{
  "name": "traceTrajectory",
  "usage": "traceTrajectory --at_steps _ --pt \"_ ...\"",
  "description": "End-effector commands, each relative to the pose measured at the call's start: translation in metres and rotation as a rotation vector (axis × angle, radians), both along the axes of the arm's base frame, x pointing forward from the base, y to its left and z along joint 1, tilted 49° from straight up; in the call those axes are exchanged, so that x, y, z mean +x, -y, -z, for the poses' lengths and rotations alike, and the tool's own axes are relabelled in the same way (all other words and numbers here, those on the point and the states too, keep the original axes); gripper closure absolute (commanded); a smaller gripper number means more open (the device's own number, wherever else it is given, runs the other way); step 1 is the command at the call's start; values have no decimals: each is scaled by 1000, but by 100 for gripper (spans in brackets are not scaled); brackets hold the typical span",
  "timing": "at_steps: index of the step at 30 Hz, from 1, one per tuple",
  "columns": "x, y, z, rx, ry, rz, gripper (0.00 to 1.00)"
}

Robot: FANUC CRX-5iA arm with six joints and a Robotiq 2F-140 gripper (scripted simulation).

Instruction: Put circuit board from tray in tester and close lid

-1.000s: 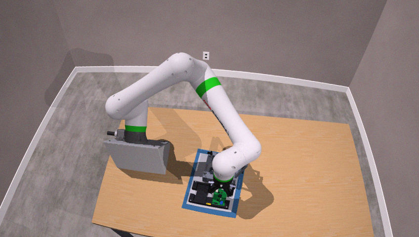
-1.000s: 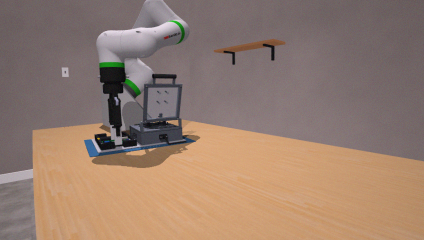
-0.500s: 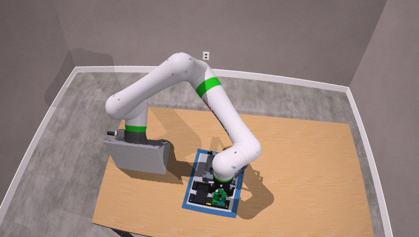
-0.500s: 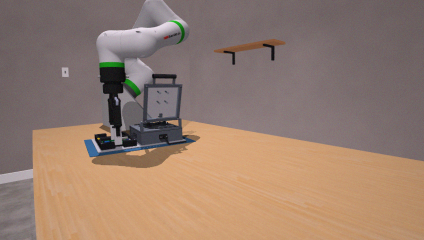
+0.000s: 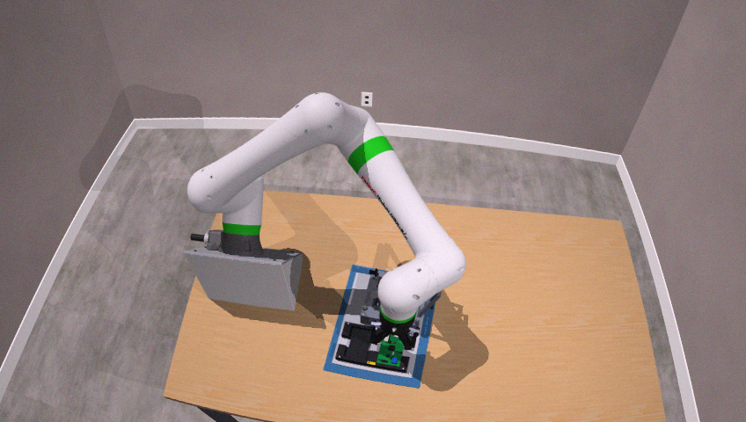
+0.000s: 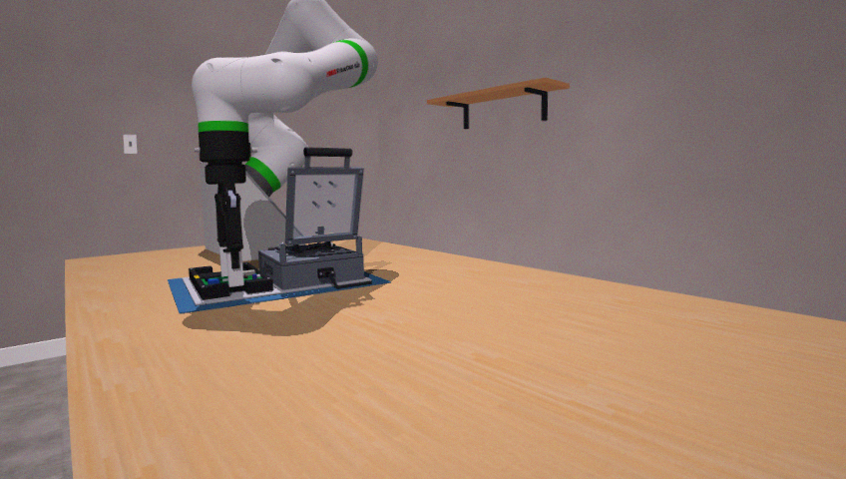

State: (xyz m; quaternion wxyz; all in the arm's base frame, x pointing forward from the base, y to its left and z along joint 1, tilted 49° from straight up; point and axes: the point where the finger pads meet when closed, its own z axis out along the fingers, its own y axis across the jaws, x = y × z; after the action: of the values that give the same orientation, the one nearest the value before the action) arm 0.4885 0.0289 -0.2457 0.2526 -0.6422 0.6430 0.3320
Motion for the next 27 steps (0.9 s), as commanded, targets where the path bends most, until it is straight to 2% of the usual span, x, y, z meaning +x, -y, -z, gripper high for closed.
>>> traceTrajectory --at_steps 1,27 --pt "0 2 -2 0 0 0 54" --pt "2 16 -14 0 0 0 54"
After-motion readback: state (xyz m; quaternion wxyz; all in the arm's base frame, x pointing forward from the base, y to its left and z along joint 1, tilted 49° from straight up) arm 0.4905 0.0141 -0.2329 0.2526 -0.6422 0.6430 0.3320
